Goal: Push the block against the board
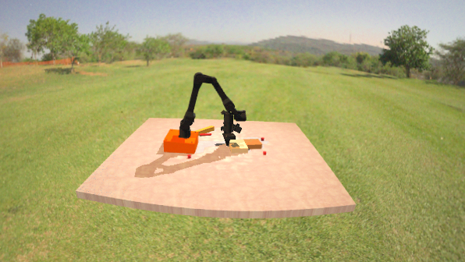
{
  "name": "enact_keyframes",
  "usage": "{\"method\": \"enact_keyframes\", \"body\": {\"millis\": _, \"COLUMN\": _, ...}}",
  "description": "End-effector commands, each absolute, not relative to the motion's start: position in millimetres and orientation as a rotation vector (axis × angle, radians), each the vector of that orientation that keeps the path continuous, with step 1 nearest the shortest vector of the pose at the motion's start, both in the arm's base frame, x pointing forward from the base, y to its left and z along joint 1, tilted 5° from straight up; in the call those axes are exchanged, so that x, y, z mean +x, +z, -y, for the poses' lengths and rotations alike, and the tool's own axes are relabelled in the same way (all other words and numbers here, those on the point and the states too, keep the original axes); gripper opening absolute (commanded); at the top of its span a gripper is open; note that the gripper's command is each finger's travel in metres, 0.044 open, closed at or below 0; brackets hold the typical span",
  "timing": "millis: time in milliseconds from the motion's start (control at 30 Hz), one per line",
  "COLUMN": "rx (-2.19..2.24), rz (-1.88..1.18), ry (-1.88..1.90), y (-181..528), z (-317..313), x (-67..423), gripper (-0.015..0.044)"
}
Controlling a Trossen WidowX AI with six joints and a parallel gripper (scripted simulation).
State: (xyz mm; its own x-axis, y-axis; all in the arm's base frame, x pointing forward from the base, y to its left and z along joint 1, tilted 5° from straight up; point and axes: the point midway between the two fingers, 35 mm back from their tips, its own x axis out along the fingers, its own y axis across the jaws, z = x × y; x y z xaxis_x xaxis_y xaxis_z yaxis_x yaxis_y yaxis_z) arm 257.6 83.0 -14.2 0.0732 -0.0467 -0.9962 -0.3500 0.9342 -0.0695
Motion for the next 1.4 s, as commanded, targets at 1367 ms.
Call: {"method": "enact_keyframes", "body": {"millis": 1367, "rx": -0.324, "rz": -1.480, "ry": 0.233, "y": -5, "z": -71, "x": 223, "gripper": 0.0000}}
